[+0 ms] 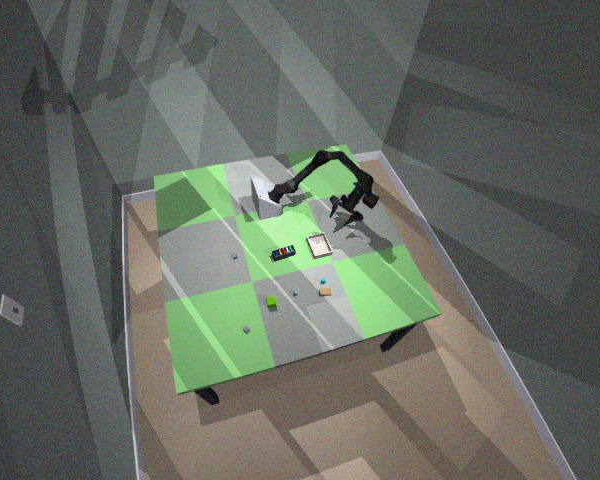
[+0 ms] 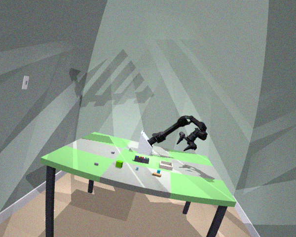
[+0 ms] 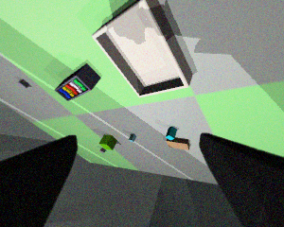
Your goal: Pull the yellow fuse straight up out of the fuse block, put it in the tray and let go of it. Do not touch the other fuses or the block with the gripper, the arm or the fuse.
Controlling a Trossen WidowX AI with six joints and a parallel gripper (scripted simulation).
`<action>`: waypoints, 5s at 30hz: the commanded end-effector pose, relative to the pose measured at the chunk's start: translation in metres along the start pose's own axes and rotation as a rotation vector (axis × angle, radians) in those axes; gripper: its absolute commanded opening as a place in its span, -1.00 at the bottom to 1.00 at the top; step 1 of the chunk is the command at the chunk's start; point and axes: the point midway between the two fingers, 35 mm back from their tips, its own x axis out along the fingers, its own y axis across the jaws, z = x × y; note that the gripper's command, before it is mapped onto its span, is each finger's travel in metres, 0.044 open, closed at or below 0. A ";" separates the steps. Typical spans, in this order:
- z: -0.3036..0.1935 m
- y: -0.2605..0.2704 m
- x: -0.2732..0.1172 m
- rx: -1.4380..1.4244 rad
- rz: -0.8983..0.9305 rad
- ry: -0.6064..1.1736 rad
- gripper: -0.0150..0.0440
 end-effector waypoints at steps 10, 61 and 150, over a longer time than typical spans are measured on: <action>-0.046 0.036 0.107 0.757 0.167 -0.195 -0.03; -0.051 0.177 0.285 2.396 0.599 -0.758 -0.25; -0.047 0.174 0.291 2.394 0.597 -0.755 -0.49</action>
